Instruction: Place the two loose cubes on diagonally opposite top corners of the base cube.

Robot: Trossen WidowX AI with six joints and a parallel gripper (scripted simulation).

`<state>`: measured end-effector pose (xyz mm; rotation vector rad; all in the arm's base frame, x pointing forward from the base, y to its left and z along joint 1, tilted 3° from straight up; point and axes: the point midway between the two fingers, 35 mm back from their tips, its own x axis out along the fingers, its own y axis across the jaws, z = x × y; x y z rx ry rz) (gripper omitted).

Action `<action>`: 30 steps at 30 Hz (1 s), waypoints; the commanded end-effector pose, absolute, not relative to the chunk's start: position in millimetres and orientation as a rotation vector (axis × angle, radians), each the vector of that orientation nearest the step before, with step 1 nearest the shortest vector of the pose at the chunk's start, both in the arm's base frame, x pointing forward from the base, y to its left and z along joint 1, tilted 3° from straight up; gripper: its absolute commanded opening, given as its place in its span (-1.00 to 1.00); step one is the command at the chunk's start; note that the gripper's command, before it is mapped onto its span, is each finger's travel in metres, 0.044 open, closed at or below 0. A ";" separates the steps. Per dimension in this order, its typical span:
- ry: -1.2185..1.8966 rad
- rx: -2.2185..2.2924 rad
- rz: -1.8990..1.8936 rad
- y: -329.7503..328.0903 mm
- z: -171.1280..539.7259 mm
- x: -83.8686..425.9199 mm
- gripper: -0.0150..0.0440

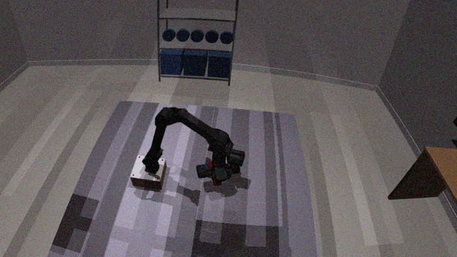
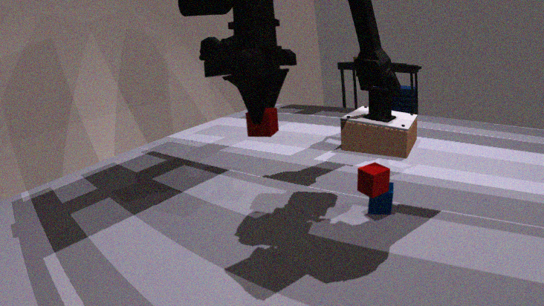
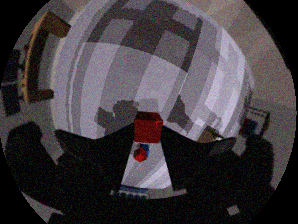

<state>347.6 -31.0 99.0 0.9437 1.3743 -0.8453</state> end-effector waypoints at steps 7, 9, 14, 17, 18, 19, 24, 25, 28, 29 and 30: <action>1.415 0.846 -0.753 -1.2 98.1 338.8 -0.14; 1.422 0.827 -0.733 4.9 98.2 337.0 -0.14; 1.438 0.780 -0.685 19.6 98.2 332.0 -0.14; 1.448 0.752 -0.656 28.3 98.1 328.7 -0.14; 1.451 0.742 -0.646 31.1 98.1 327.5 -0.14; 1.454 0.733 -0.636 33.9 98.1 326.3 -0.14; 1.468 0.685 -0.588 47.8 97.9 320.0 -0.14; 1.471 0.675 -0.578 50.5 97.9 318.7 -0.14; 1.479 0.647 -0.549 58.5 97.7 314.6 -0.14; 1.481 0.637 -0.539 61.1 97.7 313.1 -0.14; 1.484 0.628 -0.529 63.7 97.6 311.7 -0.14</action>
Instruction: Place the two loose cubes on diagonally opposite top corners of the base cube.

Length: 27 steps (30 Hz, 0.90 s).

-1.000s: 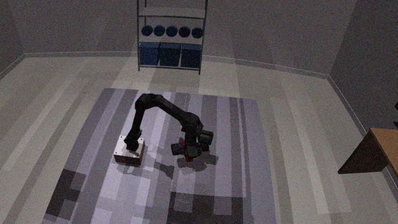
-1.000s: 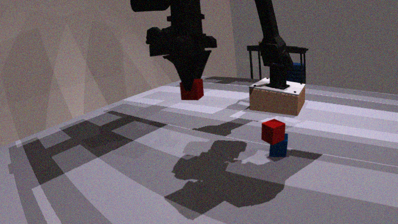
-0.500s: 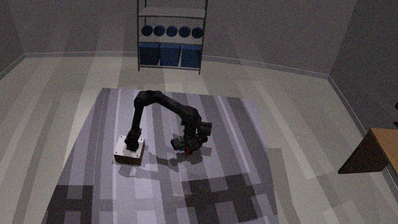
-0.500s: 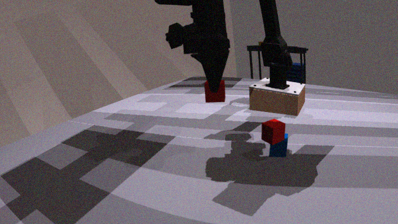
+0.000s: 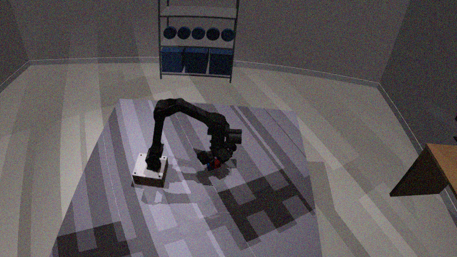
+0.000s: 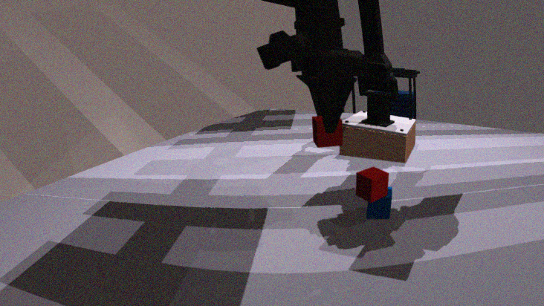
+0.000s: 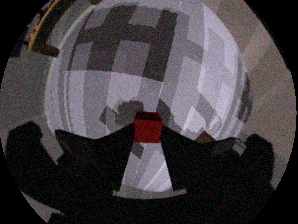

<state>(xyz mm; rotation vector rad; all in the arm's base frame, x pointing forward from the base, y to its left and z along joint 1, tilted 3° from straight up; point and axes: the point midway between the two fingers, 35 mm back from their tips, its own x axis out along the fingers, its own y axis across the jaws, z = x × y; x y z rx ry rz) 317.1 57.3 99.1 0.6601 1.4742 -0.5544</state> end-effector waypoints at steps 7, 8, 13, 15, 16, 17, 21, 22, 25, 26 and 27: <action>1.500 0.561 -0.460 81.4 97.1 301.0 -0.14; 1.503 0.551 -0.451 83.8 97.0 299.3 -0.14; 1.513 0.504 -0.401 95.7 96.5 291.0 -0.14; 1.516 0.485 -0.382 100.3 96.3 287.5 -0.14; 1.518 0.475 -0.372 102.5 96.2 285.7 -0.14; 1.520 0.465 -0.362 104.7 96.1 283.9 -0.14; 1.527 0.427 -0.322 113.4 95.6 276.6 -0.14; 1.528 0.418 -0.313 115.5 95.5 274.7 -0.14; 1.533 0.389 -0.283 121.7 95.0 269.0 -0.14; 1.534 0.379 -0.273 123.7 94.9 267.1 -0.14; 1.535 0.370 -0.263 125.7 94.7 265.1 -0.14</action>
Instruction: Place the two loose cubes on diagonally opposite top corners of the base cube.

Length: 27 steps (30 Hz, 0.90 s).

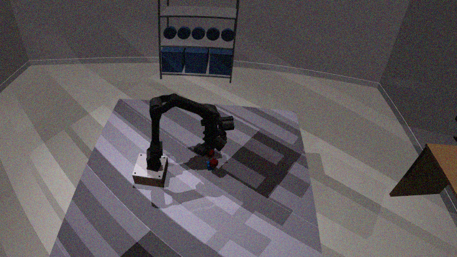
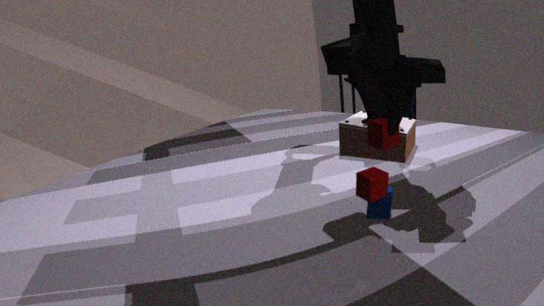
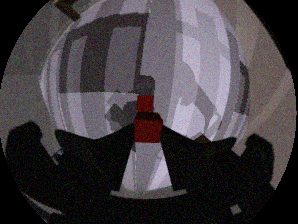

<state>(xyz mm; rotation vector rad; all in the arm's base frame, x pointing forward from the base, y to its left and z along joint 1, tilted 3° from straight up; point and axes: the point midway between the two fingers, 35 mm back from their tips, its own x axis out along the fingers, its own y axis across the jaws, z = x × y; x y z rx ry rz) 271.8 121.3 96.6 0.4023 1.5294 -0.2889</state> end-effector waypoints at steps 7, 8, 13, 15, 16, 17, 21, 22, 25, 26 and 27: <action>1.539 0.347 -0.239 130.8 90.0 260.4 -0.14; 1.539 0.348 -0.240 131.0 86.9 260.4 -0.14; 1.540 0.353 -0.242 131.8 71.4 260.2 -0.14; 1.541 0.354 -0.243 131.9 65.9 259.9 -0.14; 1.541 0.355 -0.243 132.0 64.5 259.8 -0.14; 1.541 0.355 -0.243 132.0 64.0 259.7 -0.14; 1.541 0.355 -0.243 132.0 64.0 259.7 -0.14; 1.541 0.355 -0.243 132.0 64.0 259.7 -0.14; 1.541 0.355 -0.243 132.0 64.0 259.7 -0.14; 1.541 0.355 -0.243 132.0 63.6 259.8 -0.14; 1.541 0.354 -0.243 132.2 62.3 259.9 -0.14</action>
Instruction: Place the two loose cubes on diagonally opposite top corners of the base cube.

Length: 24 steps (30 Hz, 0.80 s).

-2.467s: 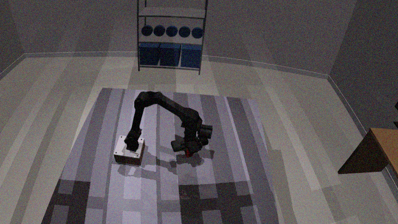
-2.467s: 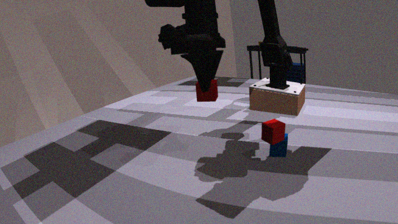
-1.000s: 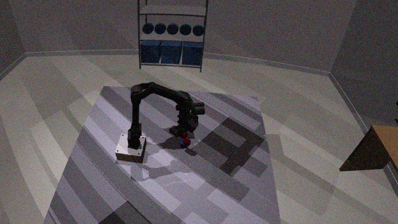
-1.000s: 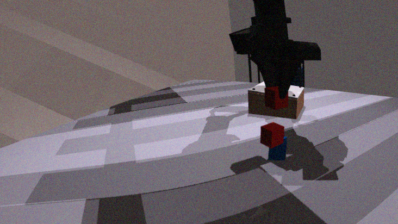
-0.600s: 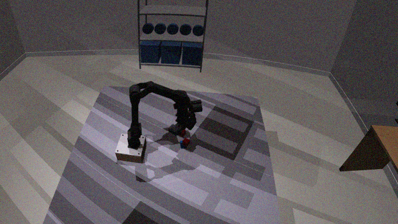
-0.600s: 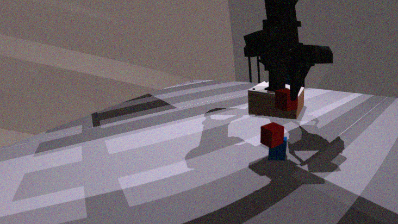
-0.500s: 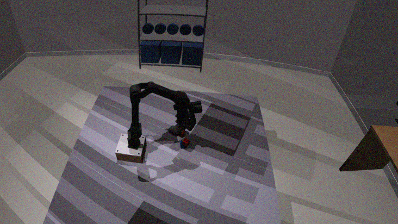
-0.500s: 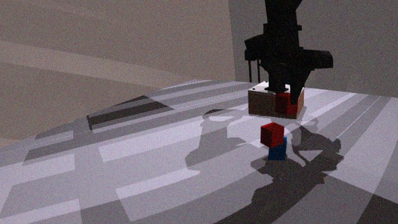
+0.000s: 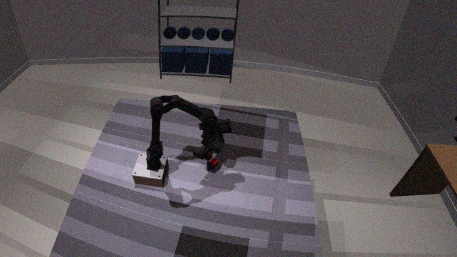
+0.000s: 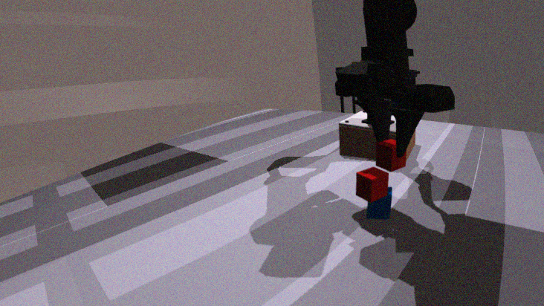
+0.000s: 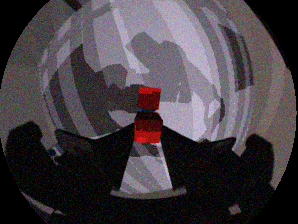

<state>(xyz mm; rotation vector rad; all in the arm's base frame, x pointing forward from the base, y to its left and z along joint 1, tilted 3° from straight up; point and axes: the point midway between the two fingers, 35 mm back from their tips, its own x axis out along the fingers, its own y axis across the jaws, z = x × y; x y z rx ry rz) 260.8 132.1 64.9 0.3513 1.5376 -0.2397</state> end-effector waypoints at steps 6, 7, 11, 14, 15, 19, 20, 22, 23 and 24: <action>1.540 0.351 -0.241 133.7 46.7 261.3 -0.14; 1.539 0.350 -0.241 134.0 44.0 261.5 -0.14; 1.539 0.348 -0.240 134.7 35.3 261.8 -0.14; 1.539 0.348 -0.240 134.7 34.9 261.8 -0.14; 1.539 0.348 -0.240 134.7 34.9 261.8 -0.14; 1.539 0.348 -0.240 134.7 34.9 261.8 -0.14; 1.539 0.348 -0.240 134.7 34.9 261.8 -0.14; 1.539 0.348 -0.240 134.8 33.7 261.8 -0.14; 1.539 0.348 -0.240 134.8 33.4 261.8 -0.14; 1.539 0.348 -0.240 134.8 33.4 261.8 -0.14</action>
